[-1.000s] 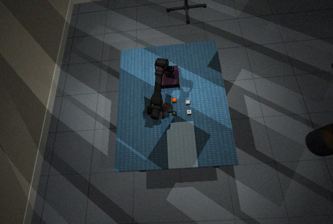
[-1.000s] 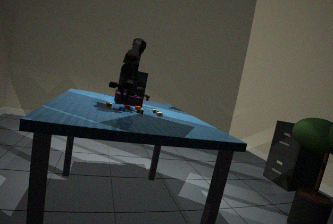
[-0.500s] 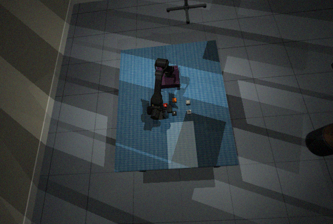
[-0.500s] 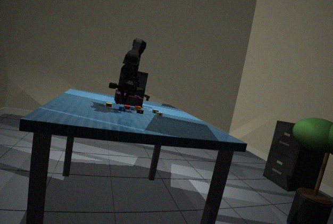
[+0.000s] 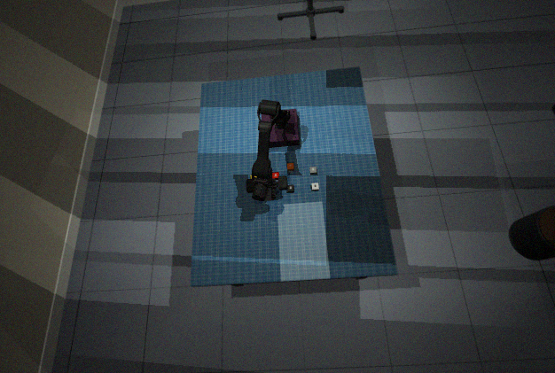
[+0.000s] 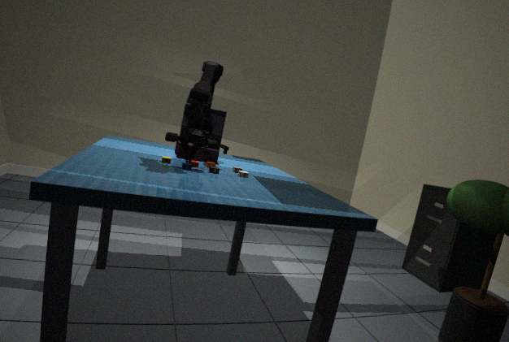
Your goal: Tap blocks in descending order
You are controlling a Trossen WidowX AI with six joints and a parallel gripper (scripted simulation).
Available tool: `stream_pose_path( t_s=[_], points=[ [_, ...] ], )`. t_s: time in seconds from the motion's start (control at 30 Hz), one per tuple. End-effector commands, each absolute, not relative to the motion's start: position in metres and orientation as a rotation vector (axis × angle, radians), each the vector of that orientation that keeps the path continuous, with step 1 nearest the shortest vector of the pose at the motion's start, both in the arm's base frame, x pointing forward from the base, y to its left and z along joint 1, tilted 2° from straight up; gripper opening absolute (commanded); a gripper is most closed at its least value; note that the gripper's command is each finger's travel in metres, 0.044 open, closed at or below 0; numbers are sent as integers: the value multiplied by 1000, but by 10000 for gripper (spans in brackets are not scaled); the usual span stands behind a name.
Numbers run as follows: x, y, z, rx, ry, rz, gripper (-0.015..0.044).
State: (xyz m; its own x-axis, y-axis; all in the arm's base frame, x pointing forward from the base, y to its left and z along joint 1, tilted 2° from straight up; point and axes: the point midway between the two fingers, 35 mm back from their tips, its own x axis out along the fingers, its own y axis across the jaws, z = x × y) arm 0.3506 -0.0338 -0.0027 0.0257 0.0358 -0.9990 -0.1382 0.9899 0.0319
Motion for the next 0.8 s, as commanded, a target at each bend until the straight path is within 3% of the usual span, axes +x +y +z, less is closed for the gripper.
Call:
stream_pose_path(
  t_s=[0.0, 0.4, 0.6, 0.77],
  points=[
    [350, -34, -7, -79, 1542, 131, 20],
    [349, -35, 26, -79, 1541, 131, 20],
    [348, -37, 101, -80, 1541, 131, 20],
    [347, -38, 104, -80, 1541, 131, 20]
  ],
)
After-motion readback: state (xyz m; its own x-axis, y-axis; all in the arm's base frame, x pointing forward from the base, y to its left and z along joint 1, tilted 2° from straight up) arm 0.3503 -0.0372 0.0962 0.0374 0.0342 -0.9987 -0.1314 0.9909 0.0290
